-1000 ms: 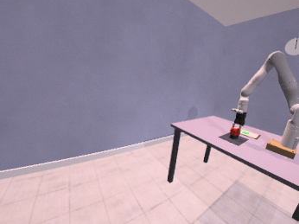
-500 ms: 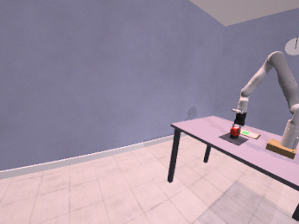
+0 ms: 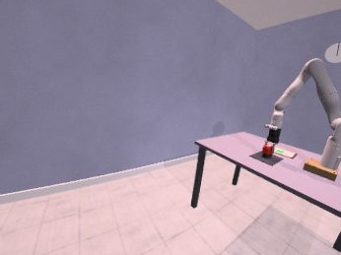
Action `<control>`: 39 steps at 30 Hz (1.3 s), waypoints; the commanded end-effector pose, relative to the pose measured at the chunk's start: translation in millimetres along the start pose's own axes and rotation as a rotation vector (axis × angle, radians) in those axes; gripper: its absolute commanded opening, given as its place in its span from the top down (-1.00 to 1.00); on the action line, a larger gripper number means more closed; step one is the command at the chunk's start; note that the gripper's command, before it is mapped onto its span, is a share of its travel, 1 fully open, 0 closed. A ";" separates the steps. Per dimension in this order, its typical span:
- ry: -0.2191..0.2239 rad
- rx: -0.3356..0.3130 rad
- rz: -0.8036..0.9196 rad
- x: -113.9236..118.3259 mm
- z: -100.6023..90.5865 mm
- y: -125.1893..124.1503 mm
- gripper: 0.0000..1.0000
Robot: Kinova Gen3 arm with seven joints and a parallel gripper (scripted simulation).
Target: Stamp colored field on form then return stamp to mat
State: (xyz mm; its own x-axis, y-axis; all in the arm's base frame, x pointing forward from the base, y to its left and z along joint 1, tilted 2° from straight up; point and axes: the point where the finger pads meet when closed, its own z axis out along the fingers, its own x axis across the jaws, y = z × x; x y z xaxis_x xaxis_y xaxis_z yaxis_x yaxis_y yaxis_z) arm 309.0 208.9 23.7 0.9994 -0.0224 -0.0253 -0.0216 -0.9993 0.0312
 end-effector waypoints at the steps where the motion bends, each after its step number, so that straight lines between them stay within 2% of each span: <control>1: 0.002 0.004 0.005 0.2 2.1 -0.9 -1.00; 39: 0.001 0.004 0.005 -0.1 7.3 -0.7 -1.00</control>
State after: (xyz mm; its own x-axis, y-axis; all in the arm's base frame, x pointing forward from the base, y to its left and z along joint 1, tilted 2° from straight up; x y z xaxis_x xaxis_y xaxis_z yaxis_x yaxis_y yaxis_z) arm 308.8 208.7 18.2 0.9994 -0.0222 -0.0254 -0.0214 -0.9993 0.0313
